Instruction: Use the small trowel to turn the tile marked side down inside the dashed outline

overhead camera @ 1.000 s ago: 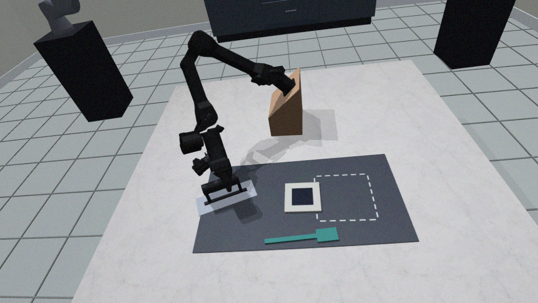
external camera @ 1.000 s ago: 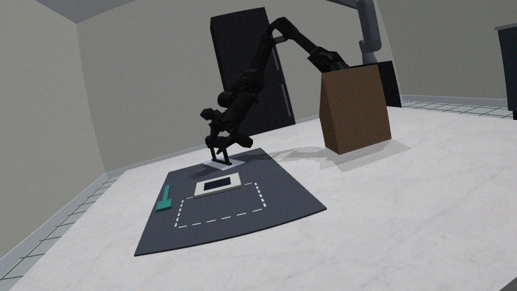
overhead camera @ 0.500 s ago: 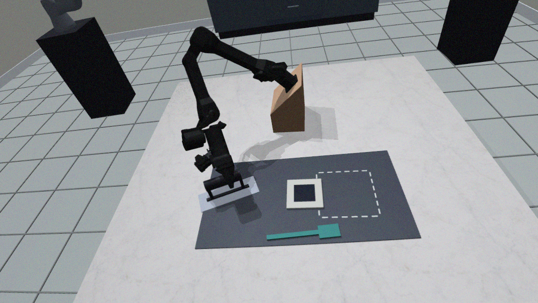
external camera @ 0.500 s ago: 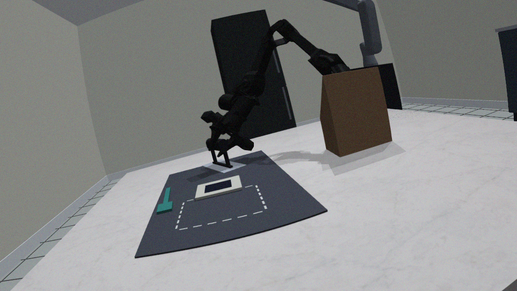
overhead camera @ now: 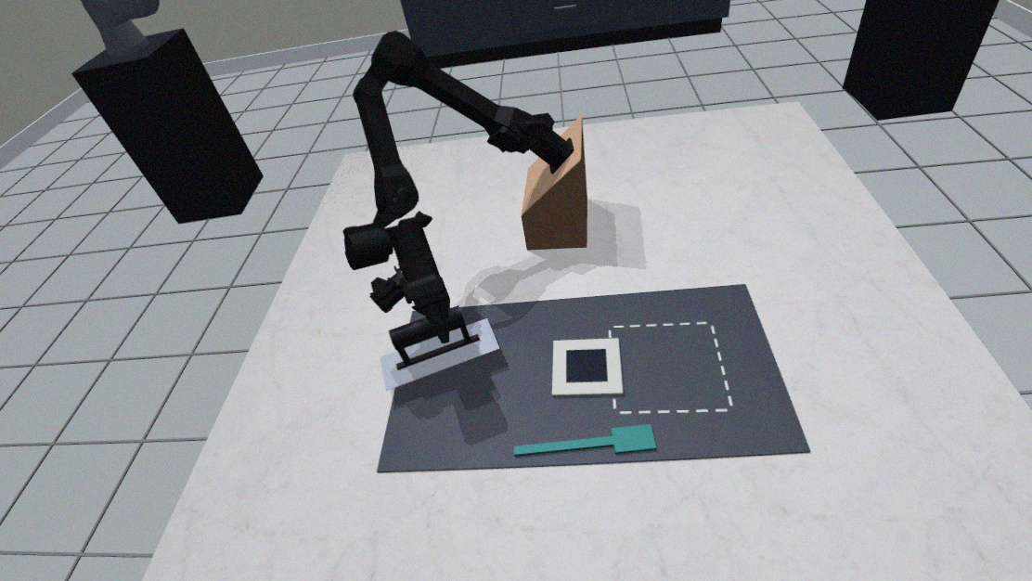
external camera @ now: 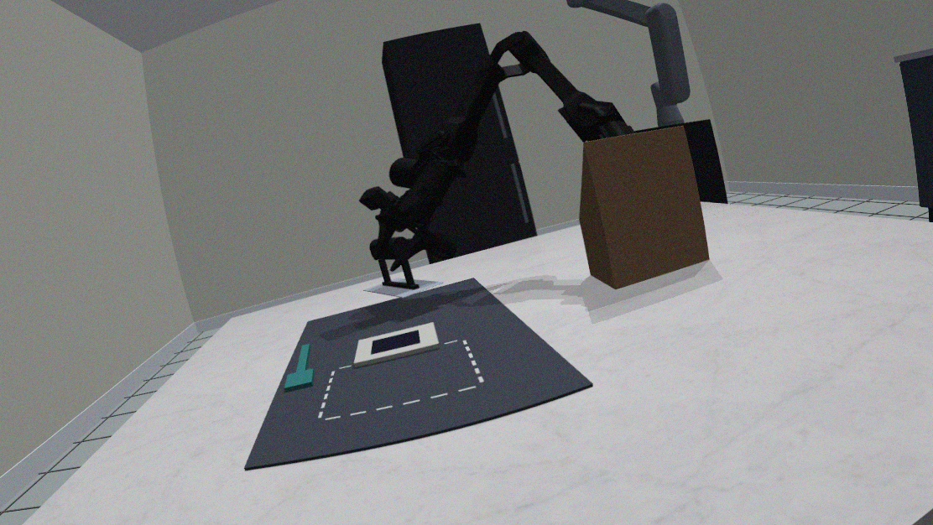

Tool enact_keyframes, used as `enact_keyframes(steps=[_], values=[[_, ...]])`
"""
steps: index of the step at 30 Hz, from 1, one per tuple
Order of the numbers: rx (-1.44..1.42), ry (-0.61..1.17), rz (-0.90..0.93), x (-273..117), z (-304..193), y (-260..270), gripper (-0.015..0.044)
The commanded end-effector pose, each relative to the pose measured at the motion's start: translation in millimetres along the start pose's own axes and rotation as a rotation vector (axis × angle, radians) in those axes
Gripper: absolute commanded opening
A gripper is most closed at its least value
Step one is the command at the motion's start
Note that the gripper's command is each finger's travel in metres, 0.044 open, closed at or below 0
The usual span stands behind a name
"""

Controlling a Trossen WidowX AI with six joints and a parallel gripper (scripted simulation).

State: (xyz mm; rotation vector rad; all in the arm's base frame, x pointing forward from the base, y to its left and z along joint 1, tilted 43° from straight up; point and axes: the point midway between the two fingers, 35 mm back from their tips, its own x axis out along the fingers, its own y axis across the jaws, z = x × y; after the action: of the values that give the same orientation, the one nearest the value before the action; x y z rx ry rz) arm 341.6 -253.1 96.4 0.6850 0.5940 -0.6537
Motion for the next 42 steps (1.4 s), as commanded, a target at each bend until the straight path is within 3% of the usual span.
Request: enact_keyframes(steps=[1,16,42], values=[[-0.008,-0.015,0.018,-15,3,19,0.0],[-0.006,-0.022,0.015,-13,2,20,0.0],[0.128,-0.309,-0.012,39,-61,45,0.0]])
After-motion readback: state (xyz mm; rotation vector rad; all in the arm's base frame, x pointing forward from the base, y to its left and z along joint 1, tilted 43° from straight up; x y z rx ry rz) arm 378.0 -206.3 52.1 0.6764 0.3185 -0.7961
